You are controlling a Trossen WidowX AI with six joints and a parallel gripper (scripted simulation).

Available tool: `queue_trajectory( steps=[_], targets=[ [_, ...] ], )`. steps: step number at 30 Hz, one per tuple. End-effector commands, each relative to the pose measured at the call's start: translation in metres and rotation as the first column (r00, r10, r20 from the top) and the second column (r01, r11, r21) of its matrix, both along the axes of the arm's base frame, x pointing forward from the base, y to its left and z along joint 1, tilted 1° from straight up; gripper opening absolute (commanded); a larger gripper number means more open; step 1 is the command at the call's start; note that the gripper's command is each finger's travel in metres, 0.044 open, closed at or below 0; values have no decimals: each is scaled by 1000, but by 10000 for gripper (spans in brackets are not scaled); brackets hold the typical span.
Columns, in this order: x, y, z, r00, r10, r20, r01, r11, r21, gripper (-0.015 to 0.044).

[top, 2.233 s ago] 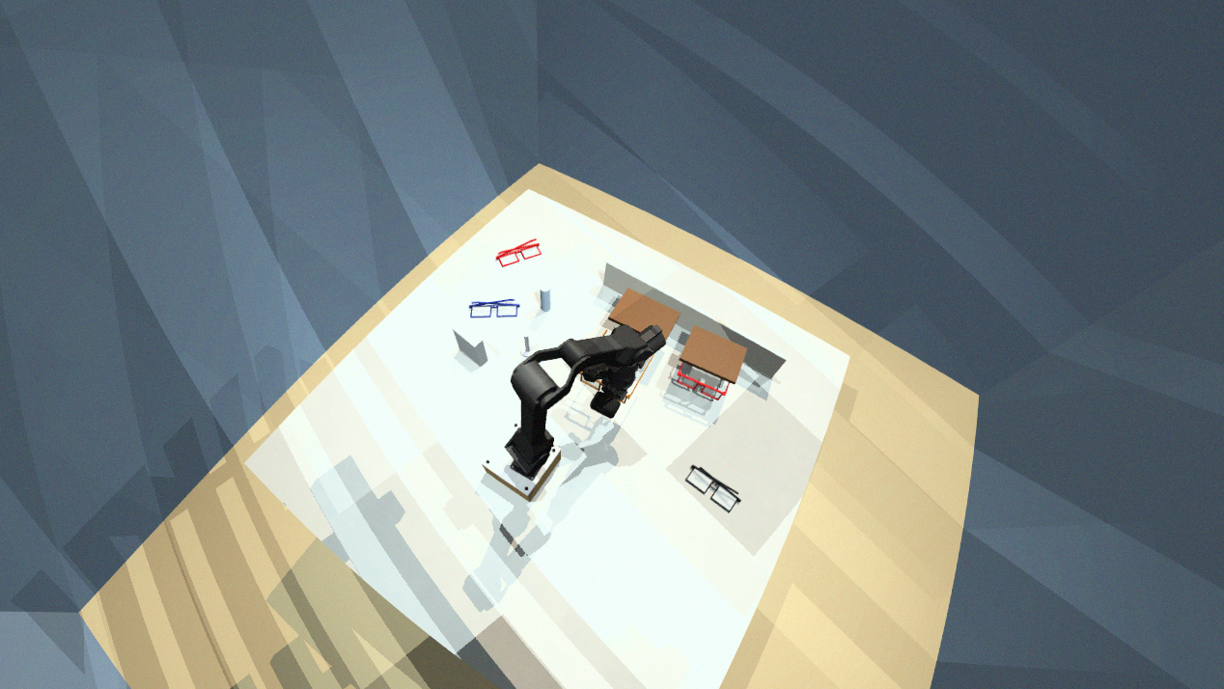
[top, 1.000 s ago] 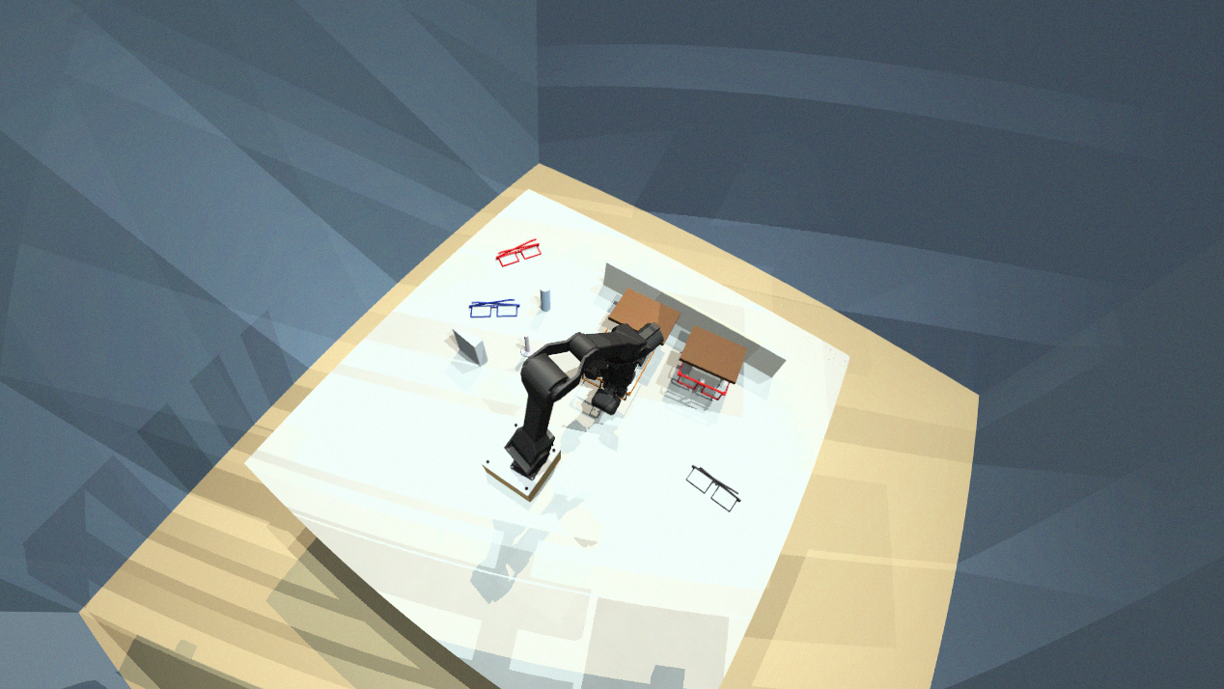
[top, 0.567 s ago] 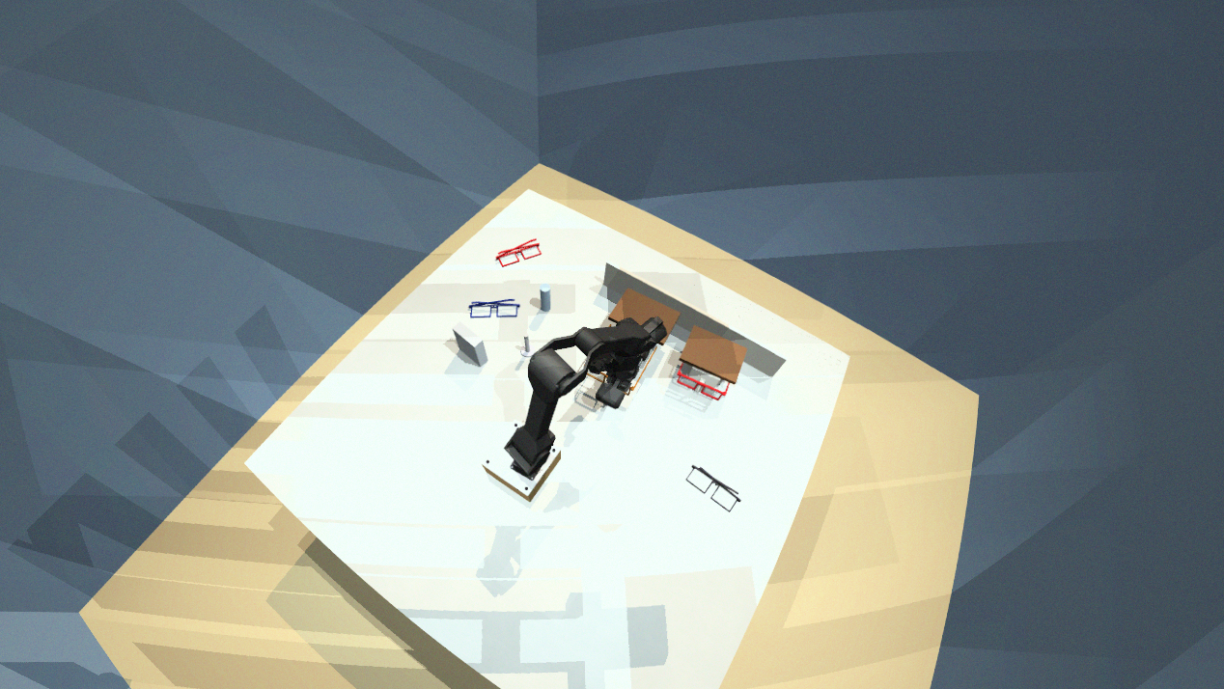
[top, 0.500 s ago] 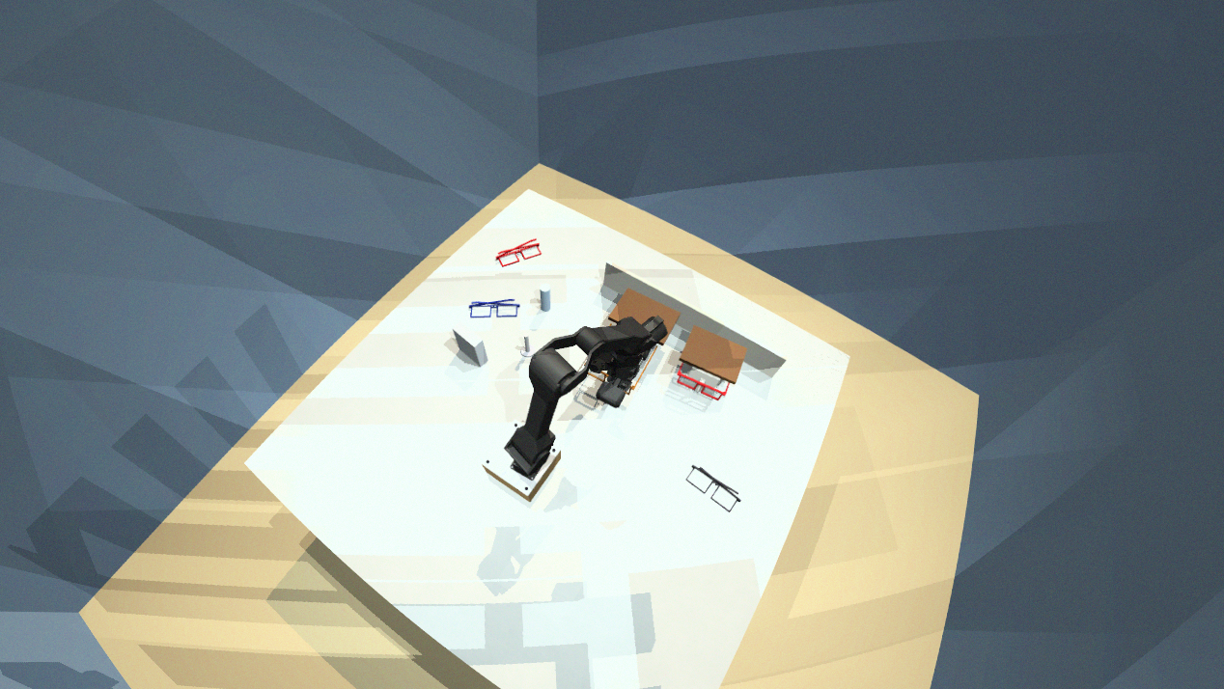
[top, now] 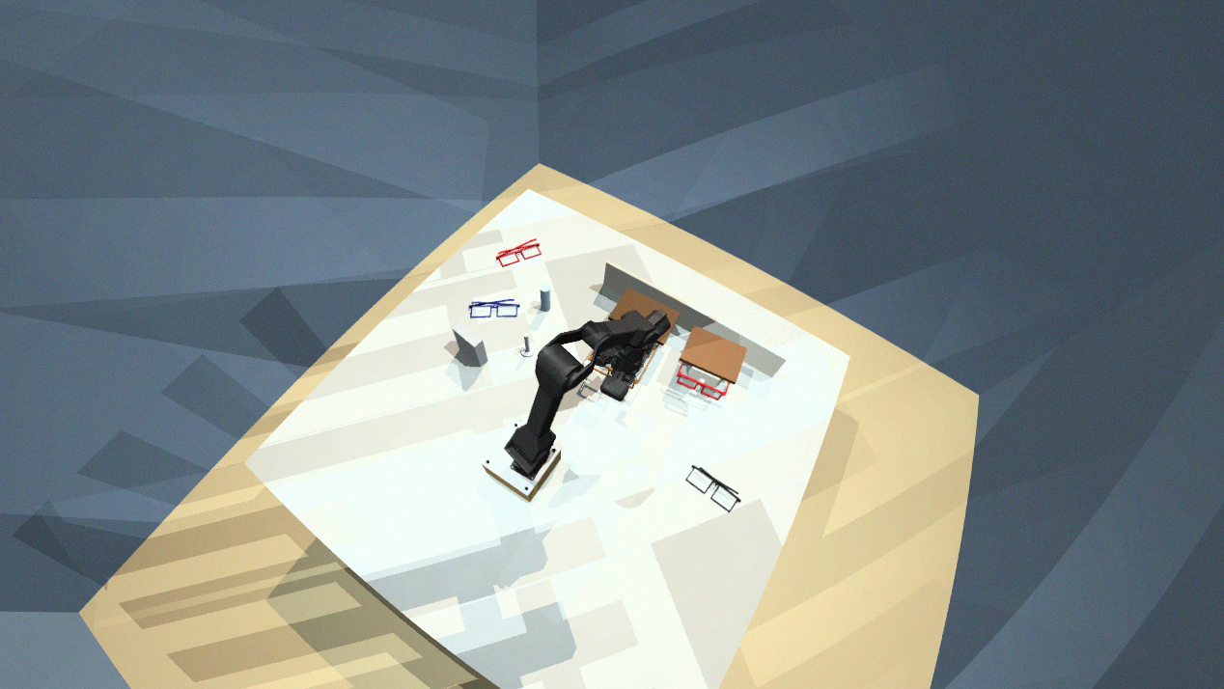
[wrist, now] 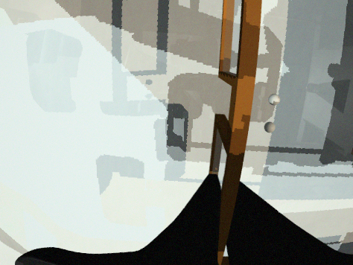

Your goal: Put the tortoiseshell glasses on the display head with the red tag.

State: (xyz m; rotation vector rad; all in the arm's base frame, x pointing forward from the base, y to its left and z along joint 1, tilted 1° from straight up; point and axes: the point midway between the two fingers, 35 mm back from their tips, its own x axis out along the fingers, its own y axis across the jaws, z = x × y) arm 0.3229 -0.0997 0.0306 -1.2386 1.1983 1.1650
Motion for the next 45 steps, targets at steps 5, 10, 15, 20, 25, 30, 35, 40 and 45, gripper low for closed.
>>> queue_trajectory(
  steps=[5,10,15,20,25,30,35,40,45],
  targets=[
    [13,0,3,1000,-4,9,4,1000,0,0],
    [20,0,3,1000,-4,10,4,1000,0,0],
    [27,-1,3,1000,-4,10,4,1000,0,0],
    [34,-1,3,1000,-4,11,4,1000,0,0],
    [41,-1,3,1000,-4,12,4,1000,0,0],
    [48,-1,4,1000,-4,12,4,1000,0,0],
    [55,-1,4,1000,-4,13,4,1000,0,0],
    [62,-1,4,1000,-4,14,4,1000,0,0],
    [69,-1,5,1000,-4,14,4,1000,0,0]
  ],
)
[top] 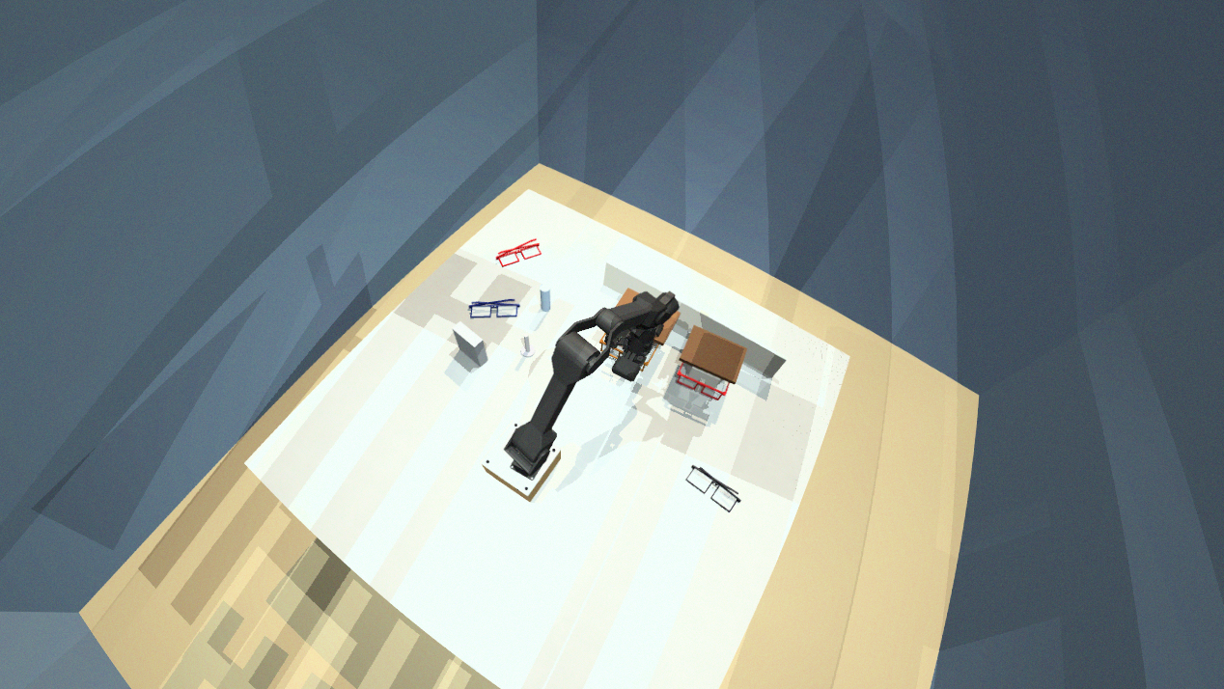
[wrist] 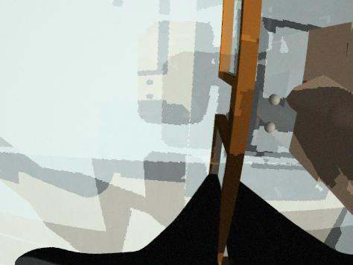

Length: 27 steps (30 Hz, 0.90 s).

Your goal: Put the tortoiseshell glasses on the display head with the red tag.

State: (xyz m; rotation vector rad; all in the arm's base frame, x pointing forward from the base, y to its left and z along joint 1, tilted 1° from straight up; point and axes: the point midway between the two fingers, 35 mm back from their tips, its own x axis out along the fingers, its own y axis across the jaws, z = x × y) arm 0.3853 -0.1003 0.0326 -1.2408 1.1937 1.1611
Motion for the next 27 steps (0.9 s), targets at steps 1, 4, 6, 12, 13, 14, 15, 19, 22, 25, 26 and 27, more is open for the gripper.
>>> queue_trajectory(
  steps=[1,4,6,12,13,14,15,19,22,25,26,27],
  targets=[
    [8,0,3,1000,-4,9,4,1000,-1,0],
    [12,0,3,1000,-4,9,4,1000,-1,0],
    [15,0,3,1000,-4,10,4,1000,-1,0],
    [23,0,4,1000,-4,10,4,1000,-1,0],
    [25,0,4,1000,-4,11,4,1000,-1,0],
    [26,-1,4,1000,-4,11,4,1000,-1,0],
    [28,-1,4,1000,-4,11,4,1000,-1,0],
    [32,-1,4,1000,-4,11,4,1000,-1,0],
    [34,-1,4,1000,-4,11,4,1000,-1,0],
    [35,-1,4,1000,-4,12,4,1000,-1,0],
    [35,-1,4,1000,-4,12,4,1000,-1,0],
    [35,-1,4,1000,-4,12,4,1000,-1,0]
  ],
)
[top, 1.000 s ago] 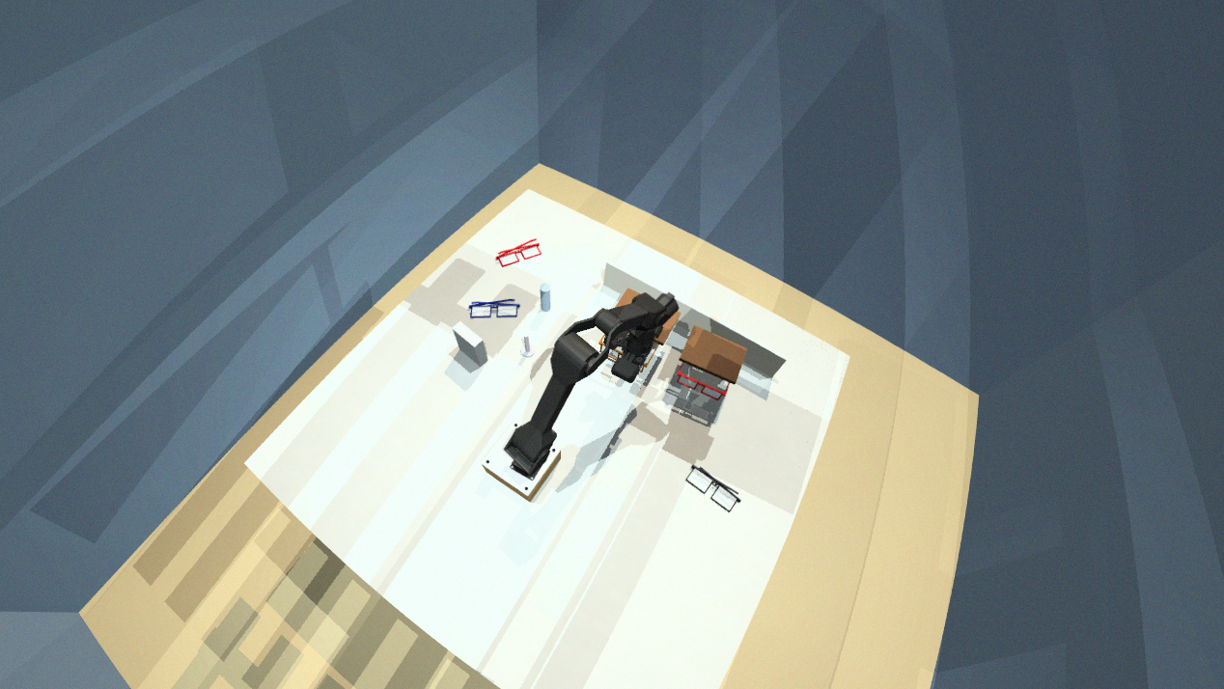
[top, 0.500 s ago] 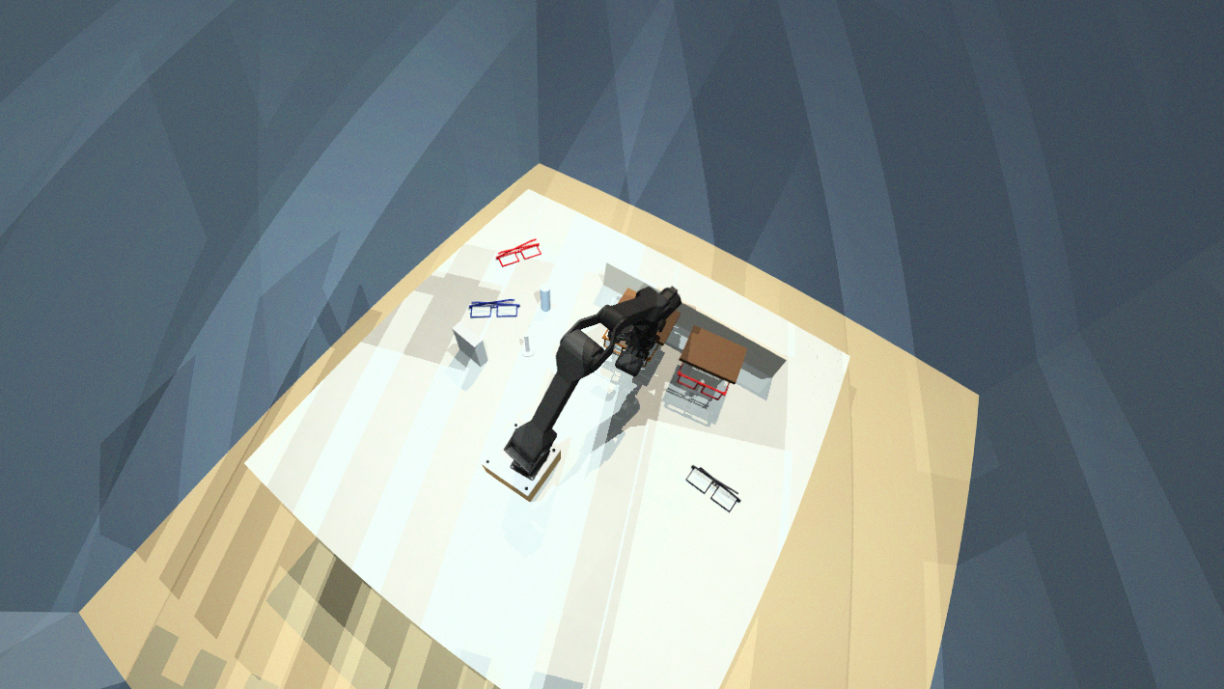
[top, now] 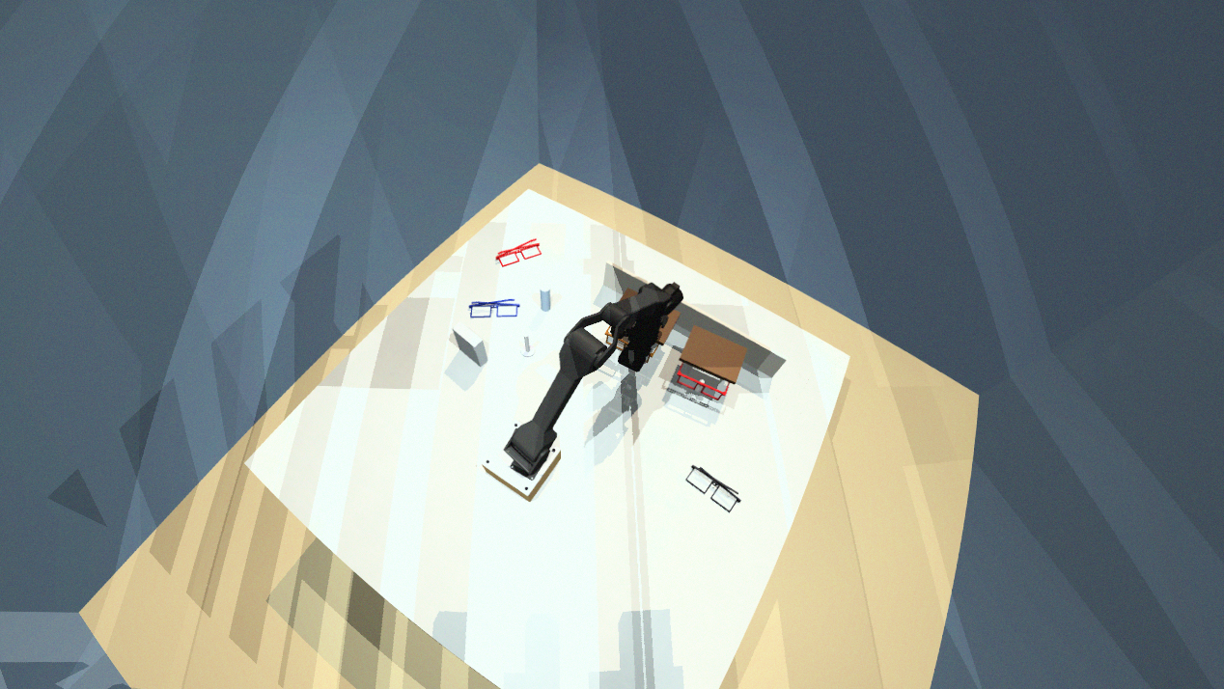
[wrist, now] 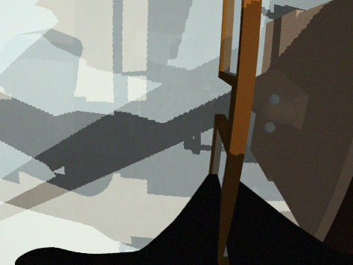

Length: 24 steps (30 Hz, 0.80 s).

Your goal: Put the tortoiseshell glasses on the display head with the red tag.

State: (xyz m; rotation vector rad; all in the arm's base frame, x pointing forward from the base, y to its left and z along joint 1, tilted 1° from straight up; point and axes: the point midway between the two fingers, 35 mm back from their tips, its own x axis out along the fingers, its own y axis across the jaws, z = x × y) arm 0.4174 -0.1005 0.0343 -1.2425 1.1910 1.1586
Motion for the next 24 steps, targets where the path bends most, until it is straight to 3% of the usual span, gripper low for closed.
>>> queue_trajectory(
  steps=[1,24],
  targets=[
    [3,0,3,1000,-4,8,4,1000,-1,0],
    [4,0,-3,1000,-4,8,4,1000,-1,0]
  ],
)
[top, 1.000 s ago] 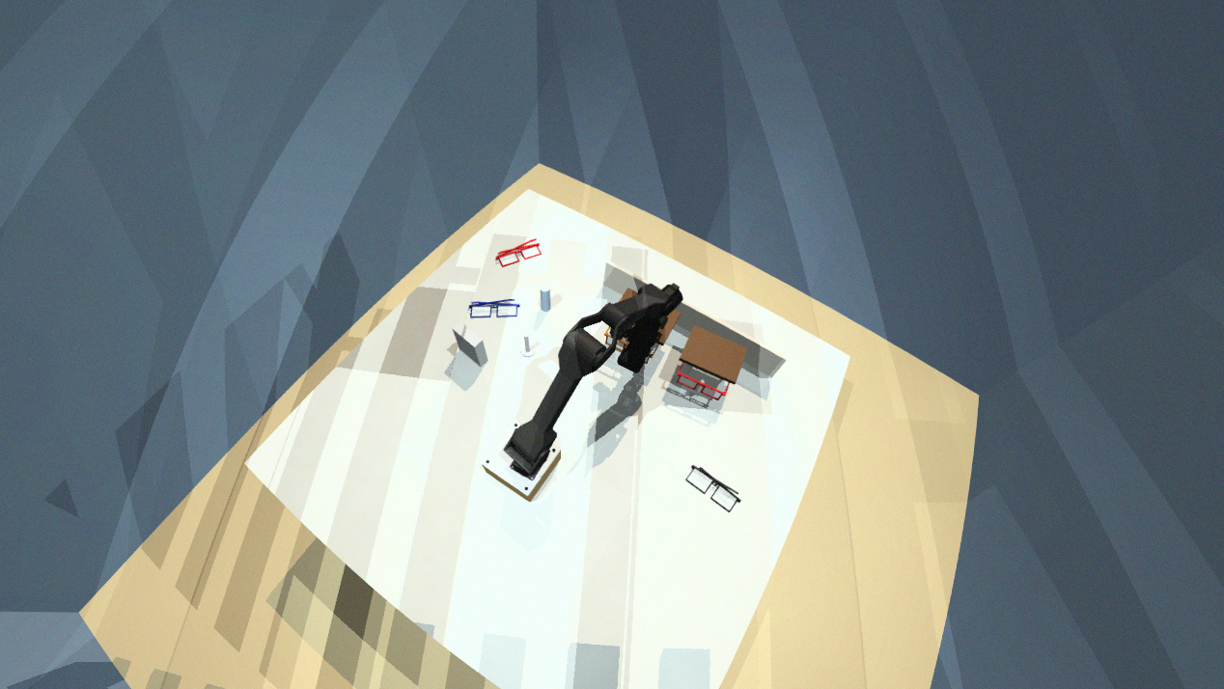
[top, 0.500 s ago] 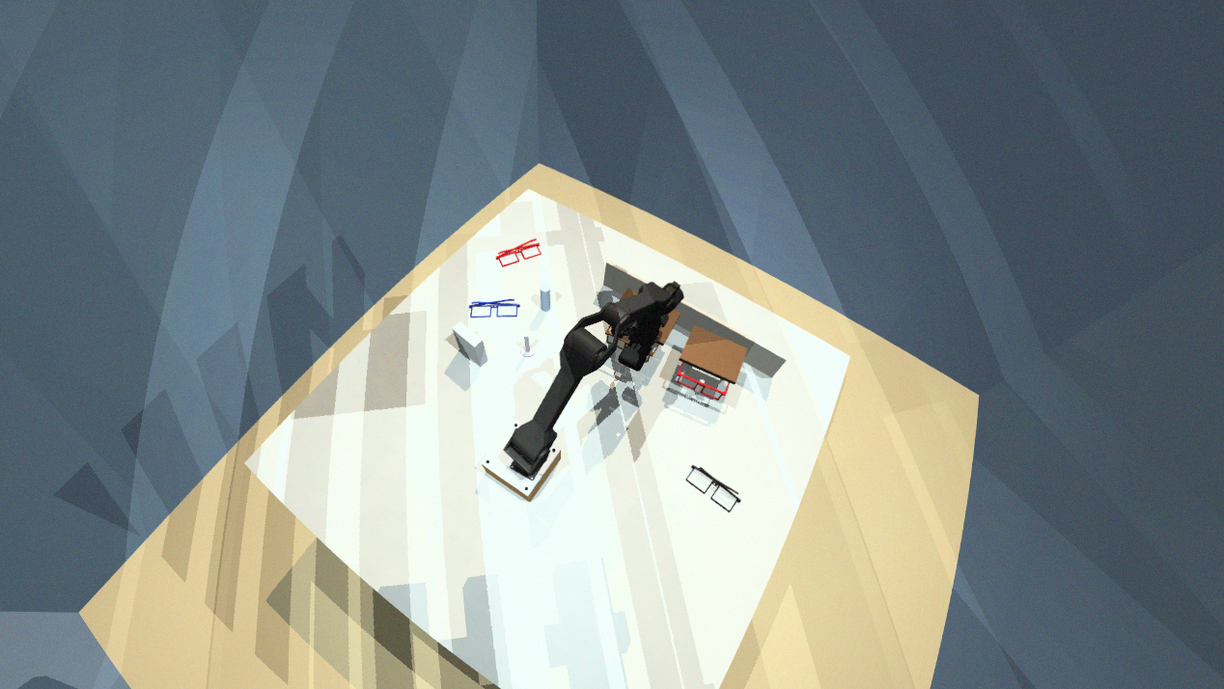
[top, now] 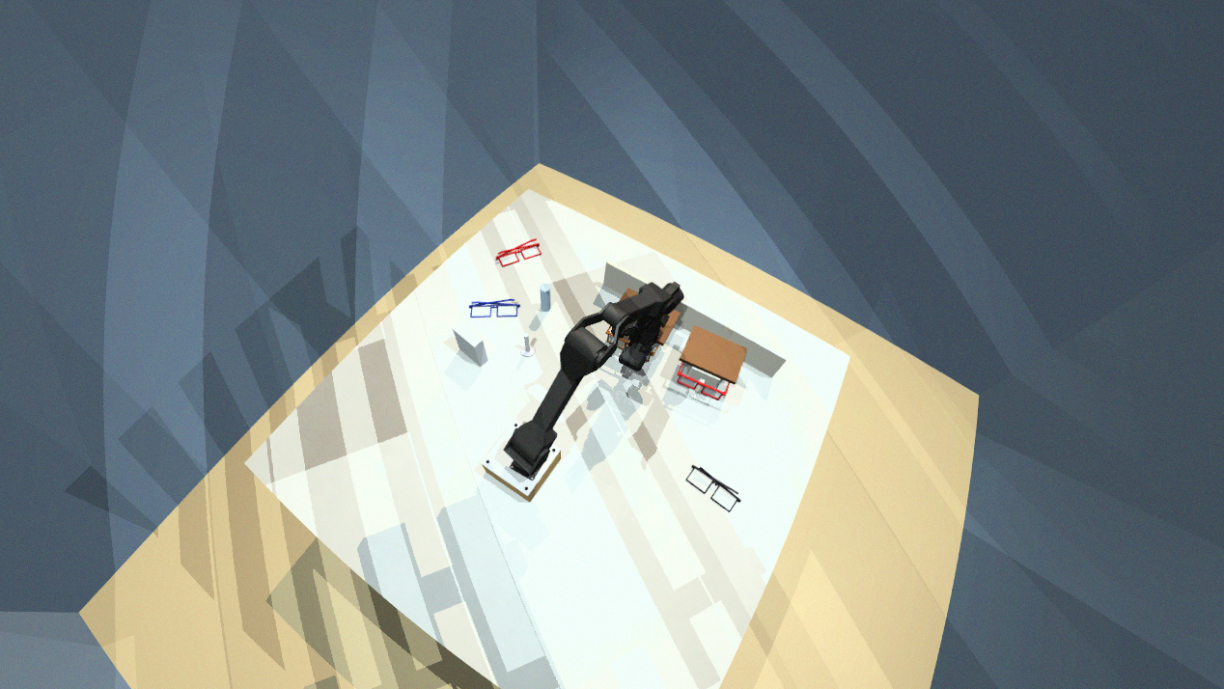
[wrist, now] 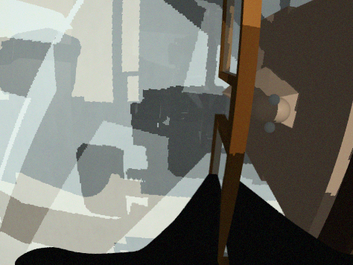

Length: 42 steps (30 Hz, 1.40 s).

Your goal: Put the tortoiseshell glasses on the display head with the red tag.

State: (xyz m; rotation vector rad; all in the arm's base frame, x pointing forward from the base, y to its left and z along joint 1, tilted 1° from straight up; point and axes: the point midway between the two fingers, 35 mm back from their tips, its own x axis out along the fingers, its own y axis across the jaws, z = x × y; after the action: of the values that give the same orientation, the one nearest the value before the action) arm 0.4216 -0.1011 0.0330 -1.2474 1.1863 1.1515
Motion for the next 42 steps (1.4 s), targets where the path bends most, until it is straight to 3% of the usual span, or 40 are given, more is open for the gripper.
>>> queue_trajectory(
  steps=[1,2,6,27,42],
  targets=[
    [0,0,-2,1000,-4,0,4,1000,1,0],
    [0,0,-2,1000,-4,0,4,1000,1,0],
    [0,0,-1,1000,0,-1,0,1000,0,105],
    [-4,0,31,1000,-4,-24,4,1000,3,107],
    [-58,1,45,1000,-4,-29,4,1000,3,107]
  ],
)
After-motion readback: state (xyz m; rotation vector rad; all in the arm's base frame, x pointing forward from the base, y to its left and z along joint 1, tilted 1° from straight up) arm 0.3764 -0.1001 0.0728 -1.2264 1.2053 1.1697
